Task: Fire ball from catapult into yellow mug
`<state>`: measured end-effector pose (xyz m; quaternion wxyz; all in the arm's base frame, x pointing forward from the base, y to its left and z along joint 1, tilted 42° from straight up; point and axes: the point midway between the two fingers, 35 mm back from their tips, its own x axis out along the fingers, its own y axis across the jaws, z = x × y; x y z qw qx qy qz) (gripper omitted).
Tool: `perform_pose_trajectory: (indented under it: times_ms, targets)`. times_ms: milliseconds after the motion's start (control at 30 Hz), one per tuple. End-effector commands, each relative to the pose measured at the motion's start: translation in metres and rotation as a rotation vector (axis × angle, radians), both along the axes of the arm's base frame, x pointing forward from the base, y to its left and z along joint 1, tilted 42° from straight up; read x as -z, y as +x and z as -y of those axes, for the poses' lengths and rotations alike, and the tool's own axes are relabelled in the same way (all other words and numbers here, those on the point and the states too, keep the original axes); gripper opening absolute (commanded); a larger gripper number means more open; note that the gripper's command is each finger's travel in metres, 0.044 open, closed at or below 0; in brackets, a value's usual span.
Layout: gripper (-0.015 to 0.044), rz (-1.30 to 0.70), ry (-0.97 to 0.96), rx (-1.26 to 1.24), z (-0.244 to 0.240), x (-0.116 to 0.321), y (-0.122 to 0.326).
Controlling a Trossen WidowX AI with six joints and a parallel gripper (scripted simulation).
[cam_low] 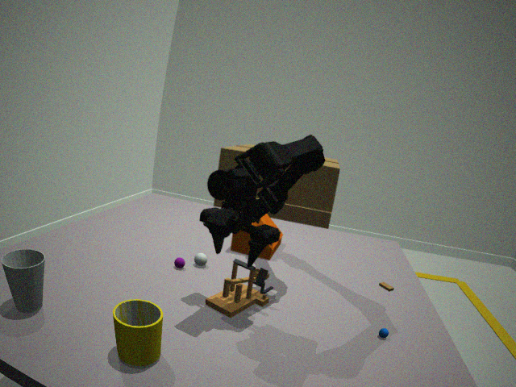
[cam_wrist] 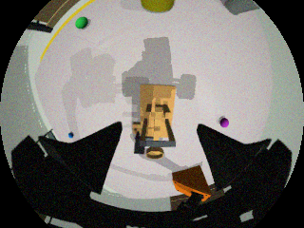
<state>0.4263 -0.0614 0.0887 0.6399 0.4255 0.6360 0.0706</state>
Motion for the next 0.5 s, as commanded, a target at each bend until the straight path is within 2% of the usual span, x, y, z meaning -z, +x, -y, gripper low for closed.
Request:
perform_pose_trajectory:
  times_ms: [0,167,467]
  targets:
    - [0.044,-0.012,0.007,-0.011,-0.002,-0.001,-0.005]
    - [0.044,-0.011,0.009,-0.011,-0.031,0.032,0.002]
    - [0.044,-0.011,0.009,-0.011,-0.036,0.038,0.004]
